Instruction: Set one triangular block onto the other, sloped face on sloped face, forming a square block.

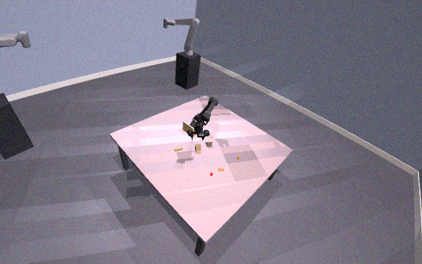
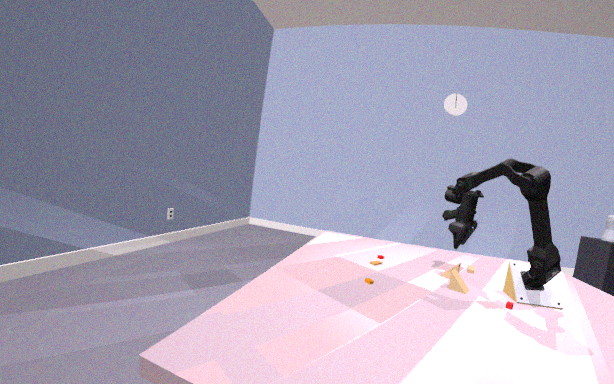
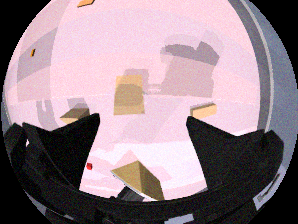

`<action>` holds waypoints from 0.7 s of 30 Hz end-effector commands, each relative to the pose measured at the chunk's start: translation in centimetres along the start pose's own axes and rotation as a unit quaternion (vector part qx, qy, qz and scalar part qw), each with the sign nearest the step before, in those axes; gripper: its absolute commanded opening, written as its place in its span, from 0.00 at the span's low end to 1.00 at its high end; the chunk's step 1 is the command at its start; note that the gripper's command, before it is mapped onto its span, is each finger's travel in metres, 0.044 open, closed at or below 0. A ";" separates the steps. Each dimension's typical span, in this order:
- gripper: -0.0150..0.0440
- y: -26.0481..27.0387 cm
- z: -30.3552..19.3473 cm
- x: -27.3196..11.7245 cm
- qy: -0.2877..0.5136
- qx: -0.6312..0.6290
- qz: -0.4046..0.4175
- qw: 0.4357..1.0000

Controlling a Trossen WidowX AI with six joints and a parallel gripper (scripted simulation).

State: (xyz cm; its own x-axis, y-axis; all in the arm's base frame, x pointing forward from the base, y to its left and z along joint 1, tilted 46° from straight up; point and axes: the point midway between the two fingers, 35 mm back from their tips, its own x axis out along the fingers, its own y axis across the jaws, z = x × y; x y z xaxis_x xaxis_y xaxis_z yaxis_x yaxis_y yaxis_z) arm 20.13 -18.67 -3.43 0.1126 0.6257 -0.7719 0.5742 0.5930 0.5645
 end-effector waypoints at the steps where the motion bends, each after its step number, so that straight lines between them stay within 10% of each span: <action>1: 1.00 1.7 -0.8 1.3 0.040 -0.037 0.037 0.998; 21: 1.00 1.8 -0.4 3.6 0.039 -0.037 0.036 0.998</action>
State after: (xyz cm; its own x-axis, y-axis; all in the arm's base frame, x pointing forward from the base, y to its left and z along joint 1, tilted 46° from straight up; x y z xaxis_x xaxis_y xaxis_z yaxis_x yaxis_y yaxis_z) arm 21.32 -15.83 -4.48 0.0916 0.6929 -0.7152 0.4949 0.5915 0.6365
